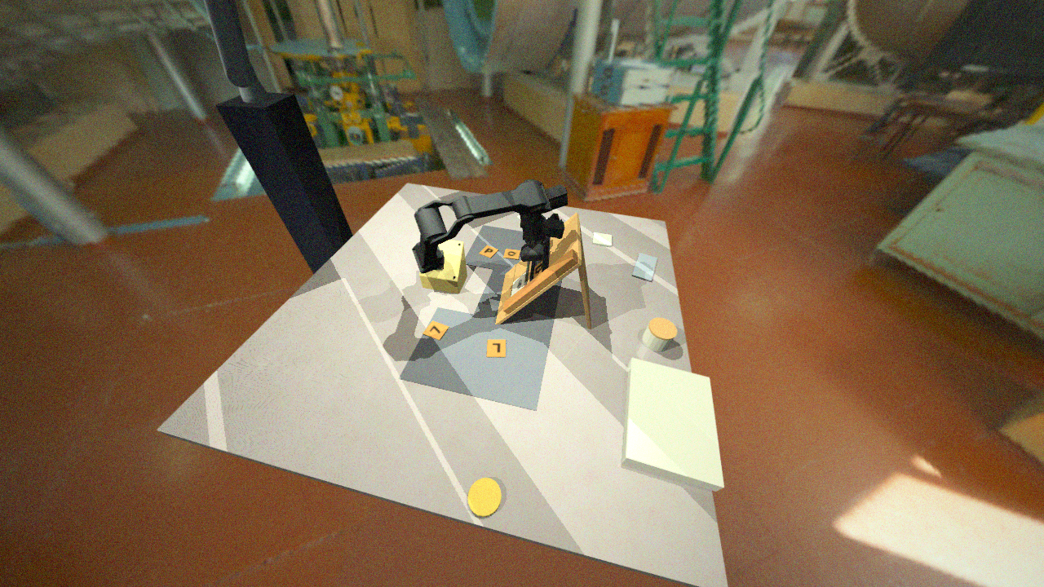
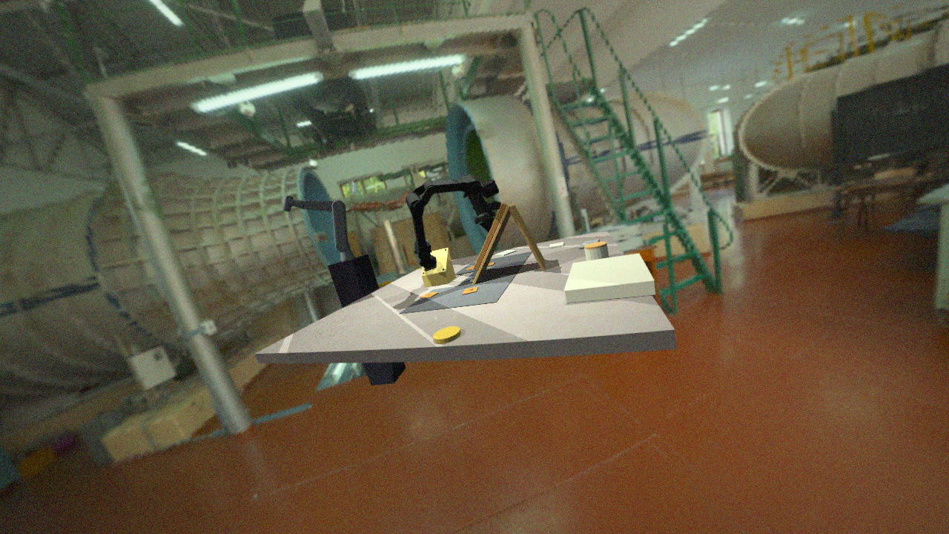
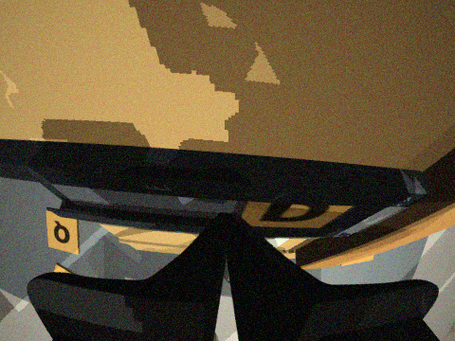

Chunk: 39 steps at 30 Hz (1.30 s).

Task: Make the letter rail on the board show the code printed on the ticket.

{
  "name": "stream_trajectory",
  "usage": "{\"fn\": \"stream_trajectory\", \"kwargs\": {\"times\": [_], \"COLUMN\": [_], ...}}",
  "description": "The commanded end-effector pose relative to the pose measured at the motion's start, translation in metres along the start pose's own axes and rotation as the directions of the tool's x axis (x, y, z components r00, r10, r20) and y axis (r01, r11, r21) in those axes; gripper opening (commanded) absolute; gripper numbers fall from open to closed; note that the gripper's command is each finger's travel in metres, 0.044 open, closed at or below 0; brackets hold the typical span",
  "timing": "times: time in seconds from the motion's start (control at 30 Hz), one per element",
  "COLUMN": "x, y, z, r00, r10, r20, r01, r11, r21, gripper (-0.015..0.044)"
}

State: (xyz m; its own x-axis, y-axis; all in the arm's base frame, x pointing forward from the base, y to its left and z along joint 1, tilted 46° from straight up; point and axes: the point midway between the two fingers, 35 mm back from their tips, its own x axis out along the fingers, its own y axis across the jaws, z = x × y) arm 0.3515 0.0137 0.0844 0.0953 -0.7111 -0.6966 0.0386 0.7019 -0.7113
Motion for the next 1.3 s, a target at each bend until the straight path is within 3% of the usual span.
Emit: {"fn": "stream_trajectory", "kwargs": {"times": [0.0,1.27], "x": [-0.0006,0.0037], "y": [-0.001,-0.0095], "z": [0.0046,0.0035], "r00": [1.0,1.0], "r10": [-0.002,-0.002], "r20": [0.01,0.01], "r01": [0.001,0.002], "r11": [1.0,1.0], "r21": [0.001,0.001], "gripper": [0.0,0.0]}}
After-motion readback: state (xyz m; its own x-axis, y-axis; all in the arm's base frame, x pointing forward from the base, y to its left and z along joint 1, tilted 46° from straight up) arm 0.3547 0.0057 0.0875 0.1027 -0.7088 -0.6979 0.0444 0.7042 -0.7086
